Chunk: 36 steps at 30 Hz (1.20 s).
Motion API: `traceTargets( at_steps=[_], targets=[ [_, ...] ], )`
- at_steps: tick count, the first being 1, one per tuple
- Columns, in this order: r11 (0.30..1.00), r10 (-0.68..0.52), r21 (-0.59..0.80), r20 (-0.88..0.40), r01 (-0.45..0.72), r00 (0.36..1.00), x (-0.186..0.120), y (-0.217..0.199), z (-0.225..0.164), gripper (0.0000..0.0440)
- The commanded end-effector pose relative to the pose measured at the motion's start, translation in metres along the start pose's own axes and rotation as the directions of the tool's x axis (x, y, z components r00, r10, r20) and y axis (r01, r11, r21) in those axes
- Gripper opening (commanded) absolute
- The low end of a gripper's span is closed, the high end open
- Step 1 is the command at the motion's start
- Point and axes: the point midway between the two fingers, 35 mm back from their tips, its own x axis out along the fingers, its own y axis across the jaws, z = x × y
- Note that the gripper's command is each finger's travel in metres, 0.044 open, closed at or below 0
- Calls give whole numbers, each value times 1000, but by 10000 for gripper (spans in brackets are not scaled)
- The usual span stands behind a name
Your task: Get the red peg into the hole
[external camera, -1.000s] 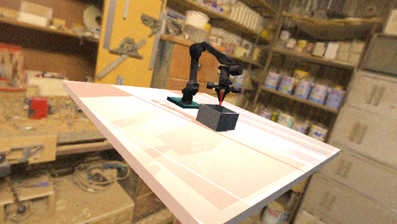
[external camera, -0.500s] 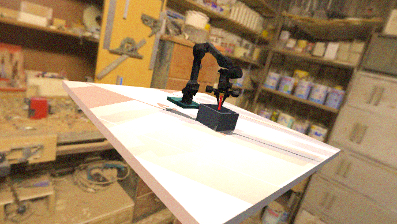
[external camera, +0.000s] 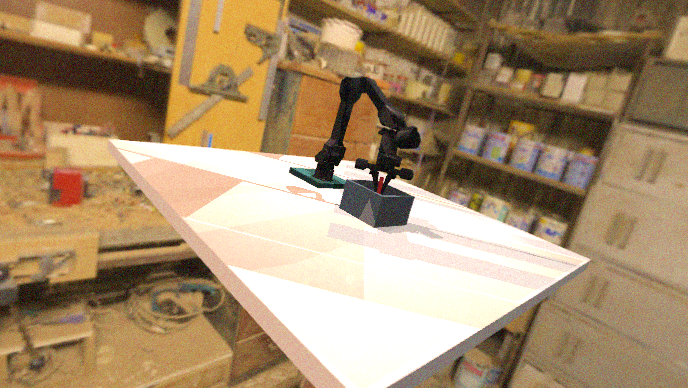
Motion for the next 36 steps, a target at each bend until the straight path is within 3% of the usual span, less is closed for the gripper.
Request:
traceTargets(
  at_steps=[1, 3, 6, 36],
  targets=[
    [1000, -7, -20, -11, 7, 1000, 6, 0, 2, 116],
    [999, -18, -38, -19, 18, 1000, 8, -1, 3, 147],
    [998, -34, -55, -27, 32, 999, 9, 0, 5, 151],
    [983, -85, -169, -60, 73, 995, 17, 12, 63, 116]
  ],
)
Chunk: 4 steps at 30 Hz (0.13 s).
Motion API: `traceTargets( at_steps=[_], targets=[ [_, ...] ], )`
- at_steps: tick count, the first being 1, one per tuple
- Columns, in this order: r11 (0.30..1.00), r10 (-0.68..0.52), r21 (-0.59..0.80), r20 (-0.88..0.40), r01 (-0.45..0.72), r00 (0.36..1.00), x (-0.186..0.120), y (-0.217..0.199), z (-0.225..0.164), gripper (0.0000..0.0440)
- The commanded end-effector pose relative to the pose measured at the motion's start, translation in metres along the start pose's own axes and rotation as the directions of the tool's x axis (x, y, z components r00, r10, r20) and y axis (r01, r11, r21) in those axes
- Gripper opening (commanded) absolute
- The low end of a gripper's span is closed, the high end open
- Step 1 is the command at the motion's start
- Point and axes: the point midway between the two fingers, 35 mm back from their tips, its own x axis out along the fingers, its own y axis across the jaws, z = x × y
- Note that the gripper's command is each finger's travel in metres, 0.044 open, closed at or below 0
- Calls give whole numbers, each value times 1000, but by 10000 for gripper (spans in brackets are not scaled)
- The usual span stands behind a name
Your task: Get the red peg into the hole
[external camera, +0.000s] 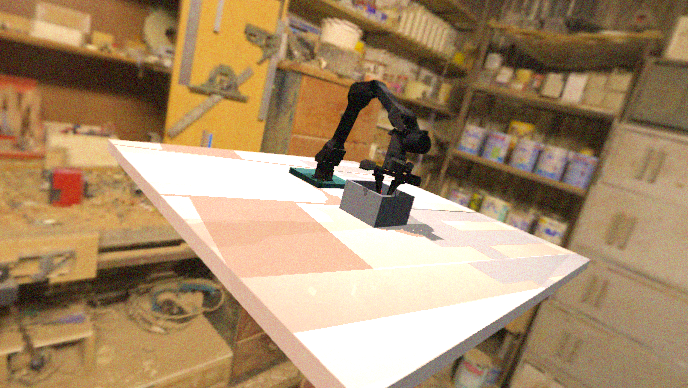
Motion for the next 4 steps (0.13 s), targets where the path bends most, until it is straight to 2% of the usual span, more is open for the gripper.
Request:
traceTargets(
  at_steps=[1, 4],
  targets=[
    [1000, -6, -6, -14, 6, 1000, 3, -3, 5, 116],
    [1000, -11, -7, -21, 11, 1000, 5, -7, 9, 116]
  ],
)
